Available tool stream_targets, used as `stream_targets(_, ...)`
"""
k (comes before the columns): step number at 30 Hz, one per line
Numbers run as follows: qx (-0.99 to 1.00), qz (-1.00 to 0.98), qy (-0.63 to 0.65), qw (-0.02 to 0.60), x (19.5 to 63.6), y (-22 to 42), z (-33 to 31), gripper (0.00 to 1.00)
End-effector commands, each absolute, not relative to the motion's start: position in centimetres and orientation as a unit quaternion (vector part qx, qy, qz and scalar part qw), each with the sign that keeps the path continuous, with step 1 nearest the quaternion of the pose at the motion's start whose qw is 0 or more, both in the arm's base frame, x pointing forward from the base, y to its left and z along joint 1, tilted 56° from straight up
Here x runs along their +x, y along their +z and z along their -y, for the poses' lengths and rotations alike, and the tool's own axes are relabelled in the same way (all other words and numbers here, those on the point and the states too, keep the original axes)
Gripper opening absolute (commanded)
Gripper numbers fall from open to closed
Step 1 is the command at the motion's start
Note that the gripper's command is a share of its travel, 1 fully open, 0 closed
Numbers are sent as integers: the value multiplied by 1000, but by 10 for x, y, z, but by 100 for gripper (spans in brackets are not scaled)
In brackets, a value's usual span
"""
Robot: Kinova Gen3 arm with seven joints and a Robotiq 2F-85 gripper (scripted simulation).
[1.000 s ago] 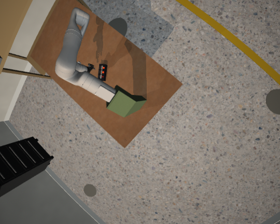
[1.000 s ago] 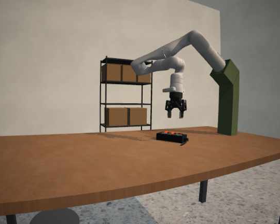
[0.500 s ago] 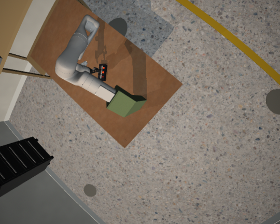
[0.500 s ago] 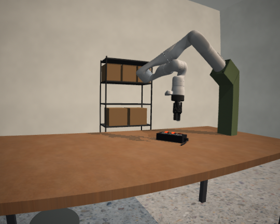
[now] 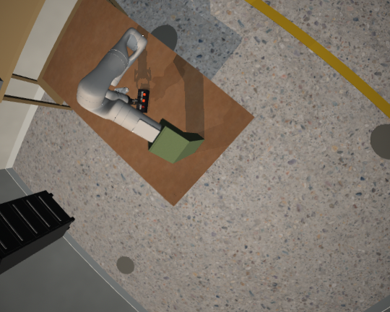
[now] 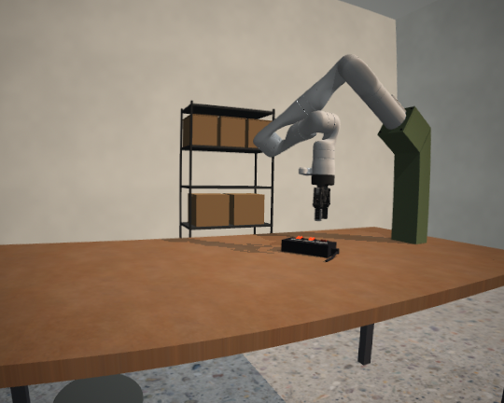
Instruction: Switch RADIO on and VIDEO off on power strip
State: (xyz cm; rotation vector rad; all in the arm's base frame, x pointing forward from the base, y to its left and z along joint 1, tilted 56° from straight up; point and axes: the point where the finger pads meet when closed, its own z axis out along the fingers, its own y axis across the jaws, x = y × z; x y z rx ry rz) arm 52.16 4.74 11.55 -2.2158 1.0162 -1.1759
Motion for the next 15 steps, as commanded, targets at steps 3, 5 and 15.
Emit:
stream_targets(3, -786, -402, -409, 229, 519, 107, -47, 100)
stream_targets(5, -781, -414, -406, 233, 519, 105, -46, 100)
stream_targets(15, -769, -438, -398, 242, 518, 102, -44, 100)
